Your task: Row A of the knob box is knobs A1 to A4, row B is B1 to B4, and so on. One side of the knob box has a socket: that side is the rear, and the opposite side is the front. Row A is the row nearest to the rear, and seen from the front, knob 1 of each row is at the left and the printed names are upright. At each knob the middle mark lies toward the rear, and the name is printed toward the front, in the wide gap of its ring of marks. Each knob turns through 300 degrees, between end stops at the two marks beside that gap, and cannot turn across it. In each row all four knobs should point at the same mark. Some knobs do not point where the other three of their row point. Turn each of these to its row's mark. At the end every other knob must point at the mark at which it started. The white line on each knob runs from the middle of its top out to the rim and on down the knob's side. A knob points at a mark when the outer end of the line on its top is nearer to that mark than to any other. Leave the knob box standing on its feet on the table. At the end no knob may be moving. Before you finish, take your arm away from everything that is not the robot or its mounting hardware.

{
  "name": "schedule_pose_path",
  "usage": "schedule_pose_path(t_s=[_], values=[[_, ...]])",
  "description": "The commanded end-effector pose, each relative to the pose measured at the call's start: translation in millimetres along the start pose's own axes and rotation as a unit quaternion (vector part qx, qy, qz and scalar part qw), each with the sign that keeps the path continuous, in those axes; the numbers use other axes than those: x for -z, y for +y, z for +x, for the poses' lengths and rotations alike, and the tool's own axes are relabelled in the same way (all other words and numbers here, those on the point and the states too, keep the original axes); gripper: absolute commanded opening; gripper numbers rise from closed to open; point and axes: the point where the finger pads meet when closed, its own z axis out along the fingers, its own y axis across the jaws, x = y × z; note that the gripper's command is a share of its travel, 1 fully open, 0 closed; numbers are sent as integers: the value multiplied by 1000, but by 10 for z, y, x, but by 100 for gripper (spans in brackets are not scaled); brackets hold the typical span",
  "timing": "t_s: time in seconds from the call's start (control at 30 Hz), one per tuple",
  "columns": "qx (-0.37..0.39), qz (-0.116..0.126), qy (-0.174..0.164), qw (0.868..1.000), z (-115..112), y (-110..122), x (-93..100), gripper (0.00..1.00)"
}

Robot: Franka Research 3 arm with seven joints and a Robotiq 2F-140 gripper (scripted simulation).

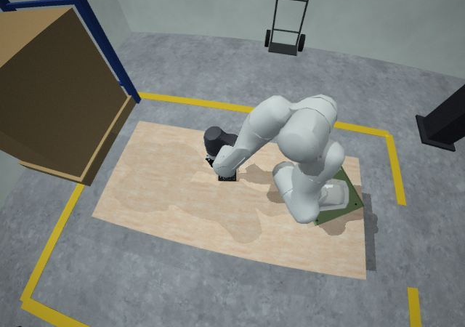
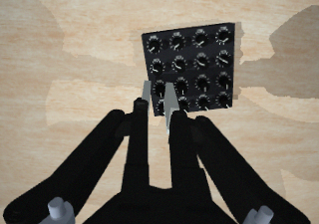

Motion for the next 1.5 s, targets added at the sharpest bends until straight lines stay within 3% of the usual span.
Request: schedule_pose_path(t_s=[0.0, 0.3, 0.8, 0.83, 1.13, 1.47], values=[[-3, -4, -1, 1000, -9, 29, 47, 12], [-3, -4, -1, 1000, -9, 27, 263, 12], [-3, -4, -1, 1000, -8, 27, 279, 12], [-3, -4, -1, 1000, -8, 27, 279, 100], [-3, -4, -1, 1000, -8, 26, 382, 100], [-3, -4, -1, 1000, -7, 21, 922, 100]])
